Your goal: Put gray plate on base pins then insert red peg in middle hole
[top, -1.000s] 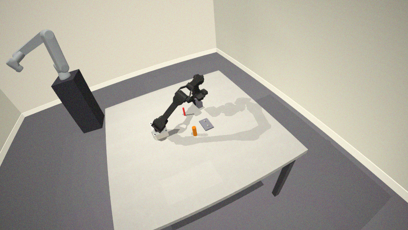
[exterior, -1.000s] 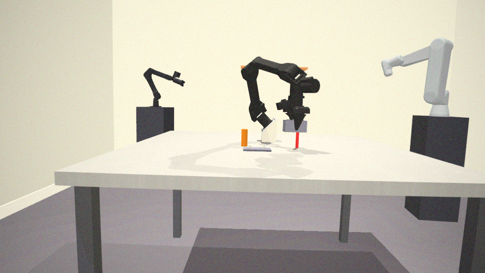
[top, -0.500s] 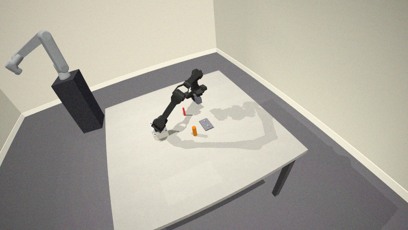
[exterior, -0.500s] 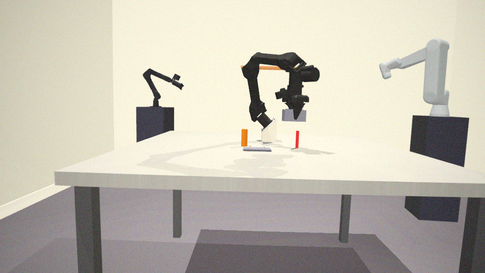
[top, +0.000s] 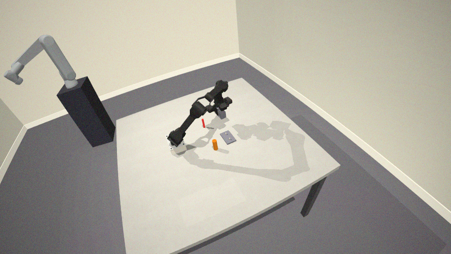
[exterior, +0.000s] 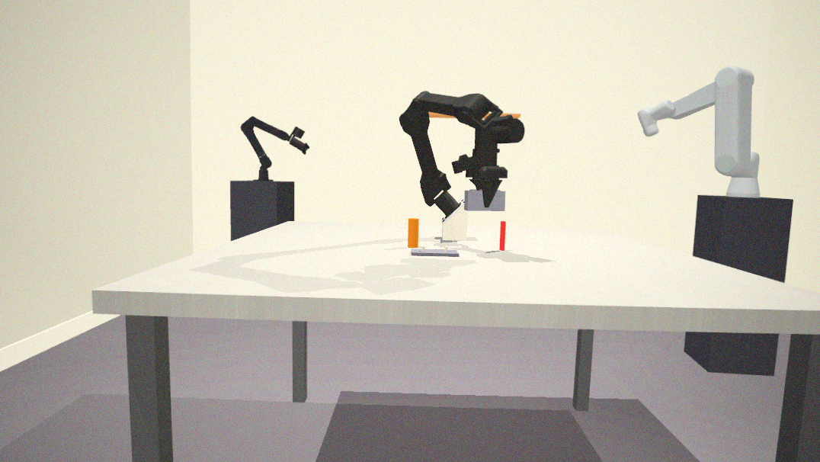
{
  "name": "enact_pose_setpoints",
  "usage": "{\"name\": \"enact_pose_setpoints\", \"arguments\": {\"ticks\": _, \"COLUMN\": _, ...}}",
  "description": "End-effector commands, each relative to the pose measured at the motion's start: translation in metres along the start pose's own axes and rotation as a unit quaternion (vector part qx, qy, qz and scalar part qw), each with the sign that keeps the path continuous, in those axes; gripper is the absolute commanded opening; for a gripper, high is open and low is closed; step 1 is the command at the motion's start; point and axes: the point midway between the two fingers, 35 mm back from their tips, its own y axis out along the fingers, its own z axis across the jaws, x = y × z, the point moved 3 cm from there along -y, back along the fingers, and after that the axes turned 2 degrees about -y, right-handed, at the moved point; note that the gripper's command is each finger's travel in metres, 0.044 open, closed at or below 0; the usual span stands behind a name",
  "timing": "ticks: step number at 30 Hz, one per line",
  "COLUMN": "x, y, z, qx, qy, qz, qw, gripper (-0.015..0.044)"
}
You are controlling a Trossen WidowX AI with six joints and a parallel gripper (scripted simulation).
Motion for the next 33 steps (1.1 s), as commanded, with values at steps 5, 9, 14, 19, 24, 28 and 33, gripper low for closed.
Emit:
{"name": "enact_pose_setpoints", "arguments": {"ticks": 5, "x": 0.025, "y": 0.011, "z": -0.001, "qx": 0.003, "qy": 0.007, "qz": 0.000, "qw": 1.000, "gripper": 0.0000}}
{"name": "enact_pose_setpoints", "arguments": {"ticks": 9, "x": 0.037, "y": 0.016, "z": -0.002, "qx": 0.004, "qy": 0.012, "qz": 0.000, "qw": 1.000, "gripper": 0.0000}}
{"name": "enact_pose_setpoints", "arguments": {"ticks": 14, "x": 0.051, "y": 0.024, "z": -0.004, "qx": 0.004, "qy": 0.018, "qz": 0.000, "qw": 1.000, "gripper": 0.0000}}
{"name": "enact_pose_setpoints", "arguments": {"ticks": 19, "x": 0.065, "y": 0.031, "z": -0.008, "qx": 0.004, "qy": 0.024, "qz": -0.001, "qw": 1.000, "gripper": 0.0000}}
{"name": "enact_pose_setpoints", "arguments": {"ticks": 24, "x": 0.079, "y": 0.039, "z": -0.012, "qx": 0.003, "qy": 0.031, "qz": -0.003, "qw": 1.000, "gripper": 0.0000}}
{"name": "enact_pose_setpoints", "arguments": {"ticks": 28, "x": 0.090, "y": 0.045, "z": -0.015, "qx": 0.003, "qy": 0.036, "qz": -0.005, "qw": 0.999, "gripper": 0.0000}}
{"name": "enact_pose_setpoints", "arguments": {"ticks": 33, "x": 0.103, "y": 0.052, "z": -0.021, "qx": 0.002, "qy": 0.042, "qz": -0.008, "qw": 0.999, "gripper": 0.0000}}
